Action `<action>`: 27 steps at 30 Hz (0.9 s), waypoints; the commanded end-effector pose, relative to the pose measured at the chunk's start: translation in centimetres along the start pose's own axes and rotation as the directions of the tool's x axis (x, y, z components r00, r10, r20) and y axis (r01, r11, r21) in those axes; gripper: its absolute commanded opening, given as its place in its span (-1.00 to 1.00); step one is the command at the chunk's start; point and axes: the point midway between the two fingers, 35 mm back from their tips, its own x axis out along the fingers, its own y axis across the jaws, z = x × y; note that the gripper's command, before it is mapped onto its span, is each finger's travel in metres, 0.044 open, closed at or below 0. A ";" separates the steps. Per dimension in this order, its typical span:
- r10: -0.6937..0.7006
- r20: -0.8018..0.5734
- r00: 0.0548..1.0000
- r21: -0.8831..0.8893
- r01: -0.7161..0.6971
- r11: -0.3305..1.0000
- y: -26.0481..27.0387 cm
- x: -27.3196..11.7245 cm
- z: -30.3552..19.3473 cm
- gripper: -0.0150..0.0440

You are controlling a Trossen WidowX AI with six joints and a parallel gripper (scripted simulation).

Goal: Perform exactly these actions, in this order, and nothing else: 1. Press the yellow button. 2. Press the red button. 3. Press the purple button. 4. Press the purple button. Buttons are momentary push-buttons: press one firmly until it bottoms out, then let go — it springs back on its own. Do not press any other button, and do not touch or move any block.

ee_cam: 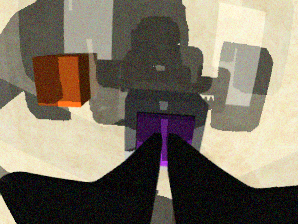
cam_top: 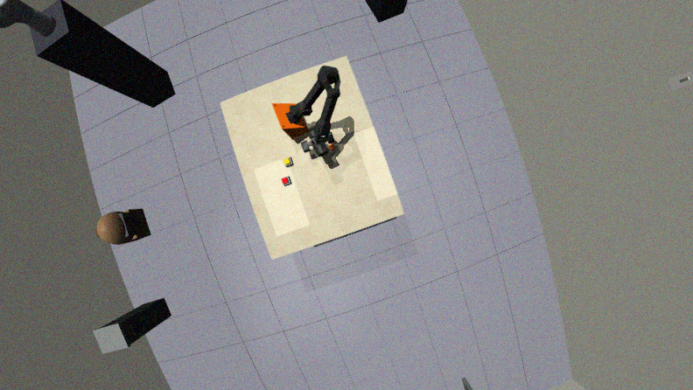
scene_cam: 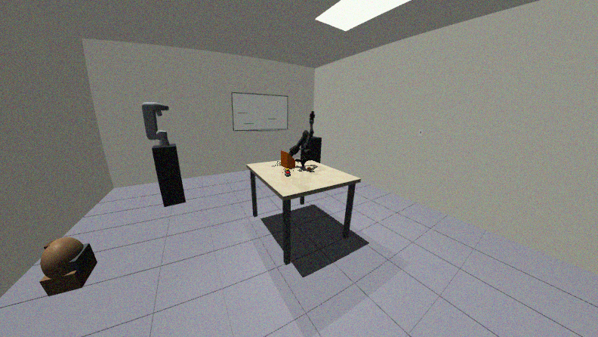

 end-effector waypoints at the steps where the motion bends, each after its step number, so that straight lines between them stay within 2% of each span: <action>1: -0.001 -0.001 1.000 0.002 0.001 1.000 -0.1 -0.7 0.0 -0.42; 4: 0.002 -0.005 1.000 0.008 -0.002 1.000 -0.1 -3.1 -0.2 -0.42; 9: 0.002 -0.006 1.000 0.009 -0.002 1.000 -0.1 -3.3 -0.2 -0.42; 27: 0.002 -0.006 1.000 0.009 -0.002 1.000 -0.1 -0.6 -0.2 -0.42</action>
